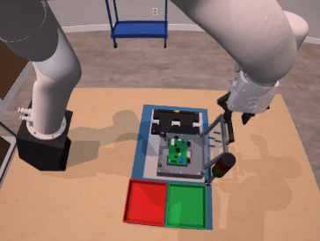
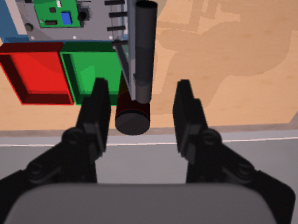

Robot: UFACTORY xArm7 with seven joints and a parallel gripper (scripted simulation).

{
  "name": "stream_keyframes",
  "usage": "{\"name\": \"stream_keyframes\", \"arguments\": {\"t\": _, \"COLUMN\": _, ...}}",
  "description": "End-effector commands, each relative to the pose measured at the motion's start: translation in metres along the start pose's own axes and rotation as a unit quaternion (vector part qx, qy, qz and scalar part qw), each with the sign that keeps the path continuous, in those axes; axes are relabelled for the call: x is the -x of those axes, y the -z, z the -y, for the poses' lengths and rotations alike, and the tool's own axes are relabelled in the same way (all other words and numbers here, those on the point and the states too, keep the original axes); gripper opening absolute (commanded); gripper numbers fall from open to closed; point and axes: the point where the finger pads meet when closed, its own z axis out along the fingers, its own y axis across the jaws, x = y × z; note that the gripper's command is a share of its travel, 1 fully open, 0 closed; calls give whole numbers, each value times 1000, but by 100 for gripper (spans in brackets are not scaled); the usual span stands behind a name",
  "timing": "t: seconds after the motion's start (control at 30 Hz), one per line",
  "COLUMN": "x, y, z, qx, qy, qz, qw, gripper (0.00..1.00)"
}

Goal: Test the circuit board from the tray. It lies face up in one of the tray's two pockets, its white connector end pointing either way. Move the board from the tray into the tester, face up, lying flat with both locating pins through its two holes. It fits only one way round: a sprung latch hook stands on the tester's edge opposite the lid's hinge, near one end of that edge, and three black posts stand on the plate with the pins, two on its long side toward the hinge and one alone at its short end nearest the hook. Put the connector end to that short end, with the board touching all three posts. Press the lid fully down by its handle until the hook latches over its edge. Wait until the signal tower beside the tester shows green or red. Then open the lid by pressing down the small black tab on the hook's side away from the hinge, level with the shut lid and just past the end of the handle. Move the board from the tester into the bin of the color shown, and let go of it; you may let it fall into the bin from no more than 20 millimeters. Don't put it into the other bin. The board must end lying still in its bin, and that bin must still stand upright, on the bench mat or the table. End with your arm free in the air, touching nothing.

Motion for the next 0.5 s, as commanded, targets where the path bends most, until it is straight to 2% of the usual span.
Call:
{"name": "stream_keyframes", "arguments": {"t": 0.0, "x": 0, "y": -4, "z": -2, "qx": 1, "qy": 0, "qz": -1, "qw": 1000, "gripper": 51}}
{"name": "stream_keyframes", "arguments": {"t": 0.47, "x": 0, "y": -15, "z": -2, "qx": 1, "qy": 0, "qz": -1, "qw": 1000, "gripper": 51}}
